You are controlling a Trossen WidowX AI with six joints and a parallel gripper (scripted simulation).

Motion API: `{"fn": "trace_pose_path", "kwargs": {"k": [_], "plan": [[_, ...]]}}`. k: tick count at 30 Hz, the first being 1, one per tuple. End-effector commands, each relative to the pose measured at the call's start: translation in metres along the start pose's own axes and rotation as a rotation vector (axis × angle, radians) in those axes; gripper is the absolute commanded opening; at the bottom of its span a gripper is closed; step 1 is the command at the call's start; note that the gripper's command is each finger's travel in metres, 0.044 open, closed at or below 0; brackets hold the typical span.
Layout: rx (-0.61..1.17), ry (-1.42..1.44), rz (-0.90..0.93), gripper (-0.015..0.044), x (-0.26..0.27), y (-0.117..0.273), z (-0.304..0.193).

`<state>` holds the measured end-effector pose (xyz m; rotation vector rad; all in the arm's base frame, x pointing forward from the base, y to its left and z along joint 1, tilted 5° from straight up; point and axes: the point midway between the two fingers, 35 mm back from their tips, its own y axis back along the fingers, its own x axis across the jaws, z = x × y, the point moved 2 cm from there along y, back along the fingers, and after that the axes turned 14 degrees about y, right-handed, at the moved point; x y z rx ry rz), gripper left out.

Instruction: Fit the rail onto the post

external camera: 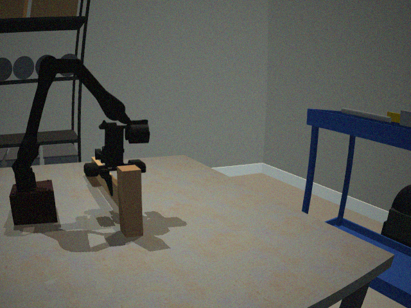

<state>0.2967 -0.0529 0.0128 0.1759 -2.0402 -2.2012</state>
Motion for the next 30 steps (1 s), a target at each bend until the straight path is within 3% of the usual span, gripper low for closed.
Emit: {"fn": "trace_pose_path", "kwargs": {"k": [1, 30], "plan": [[0.008, 0.001, -0.001, 0.0, -0.0001, 0.0001, -0.0019], [0.008, 0.001, -0.001, 0.0, 0.0017, 0.0014, -0.0101]]}}
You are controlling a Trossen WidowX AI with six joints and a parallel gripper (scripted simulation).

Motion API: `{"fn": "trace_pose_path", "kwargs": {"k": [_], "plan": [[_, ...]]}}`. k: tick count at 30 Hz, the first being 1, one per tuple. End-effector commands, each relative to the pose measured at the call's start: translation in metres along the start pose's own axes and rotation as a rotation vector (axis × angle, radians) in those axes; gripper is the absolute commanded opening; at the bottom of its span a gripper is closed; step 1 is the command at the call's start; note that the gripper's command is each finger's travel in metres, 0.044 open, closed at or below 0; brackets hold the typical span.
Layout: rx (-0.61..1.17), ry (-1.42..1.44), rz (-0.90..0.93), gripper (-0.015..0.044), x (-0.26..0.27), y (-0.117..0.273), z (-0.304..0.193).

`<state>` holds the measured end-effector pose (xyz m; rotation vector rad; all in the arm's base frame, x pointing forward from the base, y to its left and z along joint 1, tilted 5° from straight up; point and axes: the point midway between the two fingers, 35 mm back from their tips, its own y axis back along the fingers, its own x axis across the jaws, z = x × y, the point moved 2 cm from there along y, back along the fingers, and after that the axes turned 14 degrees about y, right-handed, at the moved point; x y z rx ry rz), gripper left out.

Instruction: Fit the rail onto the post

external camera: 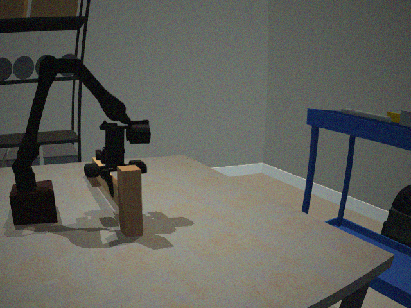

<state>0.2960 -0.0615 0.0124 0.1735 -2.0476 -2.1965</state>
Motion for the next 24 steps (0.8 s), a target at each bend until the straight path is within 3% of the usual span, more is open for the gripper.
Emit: {"fn": "trace_pose_path", "kwargs": {"k": [1, 18, 24], "plan": [[0.003, 0.004, -0.002, 0.0, -0.0004, 0.0011, -0.0021], [0.0, 0.0, 0.0, 0.044, 0.0001, 0.0, -0.0003], [0.0, 0.001, 0.0, 0.044, -0.0021, 0.0067, 0.0061]]}}
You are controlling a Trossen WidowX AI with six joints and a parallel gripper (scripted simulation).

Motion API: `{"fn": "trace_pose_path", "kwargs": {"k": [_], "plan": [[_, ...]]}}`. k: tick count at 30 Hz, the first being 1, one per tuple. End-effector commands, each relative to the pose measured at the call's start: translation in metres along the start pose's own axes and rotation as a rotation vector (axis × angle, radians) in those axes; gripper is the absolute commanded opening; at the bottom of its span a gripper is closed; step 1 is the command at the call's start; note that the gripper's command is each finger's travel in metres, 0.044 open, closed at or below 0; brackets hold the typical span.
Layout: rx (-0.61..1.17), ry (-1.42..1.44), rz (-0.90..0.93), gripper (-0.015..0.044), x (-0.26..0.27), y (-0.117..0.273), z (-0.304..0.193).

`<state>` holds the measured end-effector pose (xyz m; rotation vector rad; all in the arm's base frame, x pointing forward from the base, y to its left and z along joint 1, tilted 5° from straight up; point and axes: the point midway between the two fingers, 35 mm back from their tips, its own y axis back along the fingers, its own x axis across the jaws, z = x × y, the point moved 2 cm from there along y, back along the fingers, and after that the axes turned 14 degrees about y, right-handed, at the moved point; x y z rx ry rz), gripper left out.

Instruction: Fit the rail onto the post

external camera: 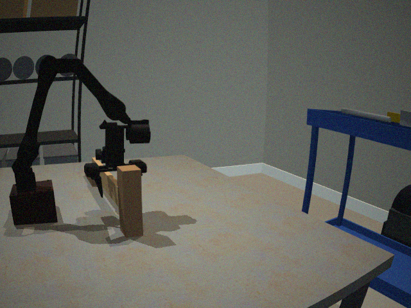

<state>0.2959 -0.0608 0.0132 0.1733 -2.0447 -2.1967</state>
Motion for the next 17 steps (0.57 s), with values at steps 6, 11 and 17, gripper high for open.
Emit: {"fn": "trace_pose_path", "kwargs": {"k": [6, 11, 17], "plan": [[0.002, 0.003, -0.004, 0.044, -0.007, 0.029, 0.029], [0.002, 0.003, -0.004, 0.044, -0.007, 0.029, 0.029], [0.002, 0.003, -0.004, 0.044, -0.007, 0.029, 0.029]]}}
